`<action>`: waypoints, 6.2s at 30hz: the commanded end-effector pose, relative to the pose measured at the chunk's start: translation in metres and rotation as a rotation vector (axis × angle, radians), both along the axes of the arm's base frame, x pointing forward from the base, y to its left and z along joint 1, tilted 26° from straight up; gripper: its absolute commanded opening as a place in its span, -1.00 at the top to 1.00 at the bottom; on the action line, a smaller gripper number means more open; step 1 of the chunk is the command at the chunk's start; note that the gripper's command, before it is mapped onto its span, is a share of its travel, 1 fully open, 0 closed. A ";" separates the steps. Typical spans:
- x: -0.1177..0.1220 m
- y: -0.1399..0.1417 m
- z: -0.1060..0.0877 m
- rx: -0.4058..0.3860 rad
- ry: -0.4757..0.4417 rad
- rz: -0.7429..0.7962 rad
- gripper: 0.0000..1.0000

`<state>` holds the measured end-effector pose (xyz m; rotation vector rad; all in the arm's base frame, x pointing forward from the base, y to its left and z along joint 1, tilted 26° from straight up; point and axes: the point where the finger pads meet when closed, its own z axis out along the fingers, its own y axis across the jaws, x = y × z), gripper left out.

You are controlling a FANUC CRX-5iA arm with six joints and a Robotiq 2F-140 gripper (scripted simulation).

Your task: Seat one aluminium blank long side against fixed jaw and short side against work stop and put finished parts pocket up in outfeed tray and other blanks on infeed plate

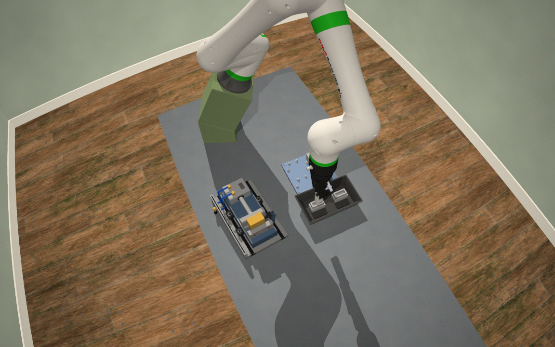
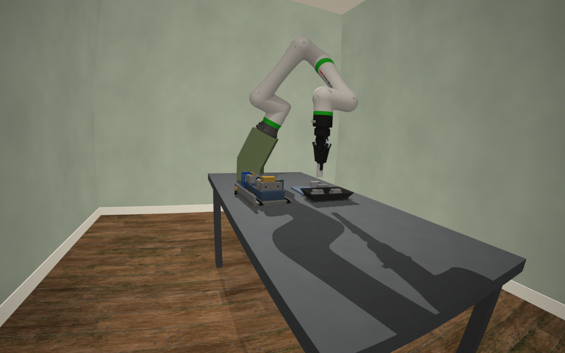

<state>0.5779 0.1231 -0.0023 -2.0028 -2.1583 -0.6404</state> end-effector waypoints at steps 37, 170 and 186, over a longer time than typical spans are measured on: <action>-0.004 -0.008 0.018 0.000 0.000 0.000 1.00; -0.043 -0.247 -0.043 0.000 0.000 0.000 0.20; -0.043 -0.247 -0.043 0.000 0.000 0.000 0.20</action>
